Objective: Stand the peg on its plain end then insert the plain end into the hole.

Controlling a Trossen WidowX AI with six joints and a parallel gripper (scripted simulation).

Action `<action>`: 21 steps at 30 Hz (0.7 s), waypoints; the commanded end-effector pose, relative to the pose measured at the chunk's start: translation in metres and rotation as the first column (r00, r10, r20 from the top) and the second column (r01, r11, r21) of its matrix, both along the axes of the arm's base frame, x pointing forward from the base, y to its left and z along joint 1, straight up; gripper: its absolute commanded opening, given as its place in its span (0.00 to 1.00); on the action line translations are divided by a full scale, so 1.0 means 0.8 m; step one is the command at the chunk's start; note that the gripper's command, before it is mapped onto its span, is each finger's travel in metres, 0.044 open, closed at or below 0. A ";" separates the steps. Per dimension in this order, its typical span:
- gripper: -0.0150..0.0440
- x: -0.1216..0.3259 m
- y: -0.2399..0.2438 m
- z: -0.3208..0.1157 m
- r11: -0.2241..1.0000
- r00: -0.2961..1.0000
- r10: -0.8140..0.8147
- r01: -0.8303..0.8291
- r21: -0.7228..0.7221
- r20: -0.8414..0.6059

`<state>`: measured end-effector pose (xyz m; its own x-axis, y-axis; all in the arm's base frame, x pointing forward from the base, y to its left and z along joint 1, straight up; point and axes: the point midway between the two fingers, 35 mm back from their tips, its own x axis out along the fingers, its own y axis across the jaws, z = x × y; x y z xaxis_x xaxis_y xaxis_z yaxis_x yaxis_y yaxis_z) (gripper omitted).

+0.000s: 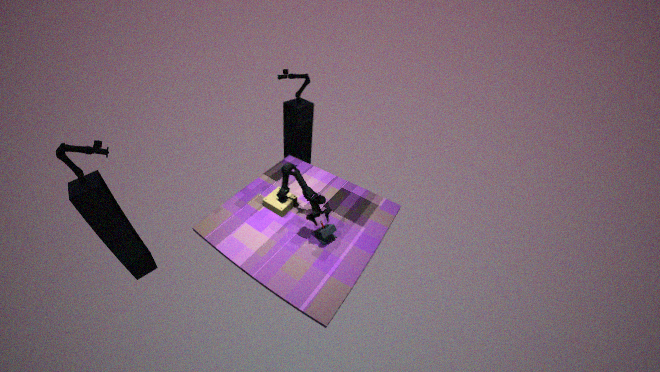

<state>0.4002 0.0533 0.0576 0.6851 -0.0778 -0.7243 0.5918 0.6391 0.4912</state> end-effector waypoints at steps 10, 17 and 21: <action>1.00 -0.012 0.002 0.015 1.000 1.000 -0.004 0.004 -0.001 -0.003; 1.00 -0.019 0.003 0.024 1.000 1.000 -0.003 0.003 0.000 -0.003; 1.00 -0.023 0.004 0.029 1.000 1.000 -0.002 0.002 0.000 -0.003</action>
<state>0.3847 0.0568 0.0785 0.6849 -0.0750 -0.7247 0.5903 0.6402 0.4916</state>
